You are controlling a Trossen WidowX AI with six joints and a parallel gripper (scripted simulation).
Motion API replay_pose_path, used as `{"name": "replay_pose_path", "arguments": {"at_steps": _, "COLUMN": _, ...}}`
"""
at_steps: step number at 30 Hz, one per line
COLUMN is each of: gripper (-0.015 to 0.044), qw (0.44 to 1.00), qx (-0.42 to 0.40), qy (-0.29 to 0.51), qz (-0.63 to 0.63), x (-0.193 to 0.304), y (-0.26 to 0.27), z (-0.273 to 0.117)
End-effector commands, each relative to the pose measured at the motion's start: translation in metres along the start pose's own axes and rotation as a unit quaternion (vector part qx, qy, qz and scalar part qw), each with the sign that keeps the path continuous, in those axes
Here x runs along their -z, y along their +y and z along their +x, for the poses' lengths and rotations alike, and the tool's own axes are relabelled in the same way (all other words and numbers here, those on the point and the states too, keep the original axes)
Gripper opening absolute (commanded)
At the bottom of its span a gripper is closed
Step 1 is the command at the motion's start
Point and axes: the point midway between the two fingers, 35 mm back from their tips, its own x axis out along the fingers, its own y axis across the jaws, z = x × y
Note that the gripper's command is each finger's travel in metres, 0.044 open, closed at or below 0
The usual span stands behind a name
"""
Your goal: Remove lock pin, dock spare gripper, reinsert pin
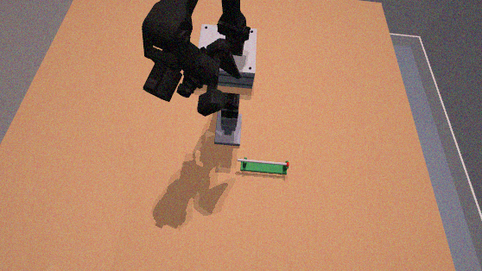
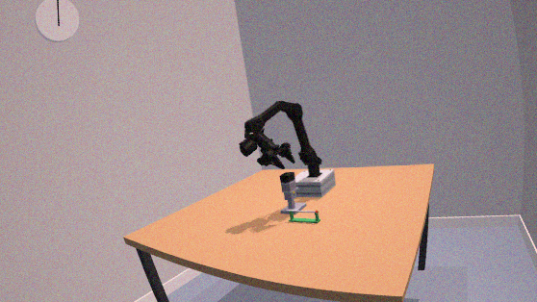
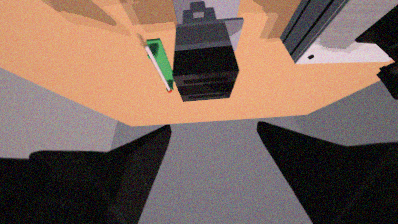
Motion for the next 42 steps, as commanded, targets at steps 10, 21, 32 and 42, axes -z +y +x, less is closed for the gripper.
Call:
{"name": "replay_pose_path", "arguments": {"at_steps": 10, "gripper": 0.0440, "qw": 1.000, "qx": -0.027, "qy": -0.011, "qz": 0.002, "x": 0.021, "y": -0.002, "z": -0.017}}
{"name": "replay_pose_path", "arguments": {"at_steps": 21, "gripper": 0.0387, "qw": 0.999, "qx": -0.029, "qy": -0.016, "qz": 0.000, "x": 0.028, "y": -0.005, "z": -0.011}}
{"name": "replay_pose_path", "arguments": {"at_steps": 32, "gripper": 0.0180, "qw": 1.000, "qx": -0.030, "qy": -0.007, "qz": 0.002, "x": 0.099, "y": -0.058, "z": 0.054}}
{"name": "replay_pose_path", "arguments": {"at_steps": 42, "gripper": 0.0180, "qw": 0.919, "qx": 0.054, "qy": -0.125, "qz": -0.369, "x": 0.082, "y": -0.016, "z": 0.065}}
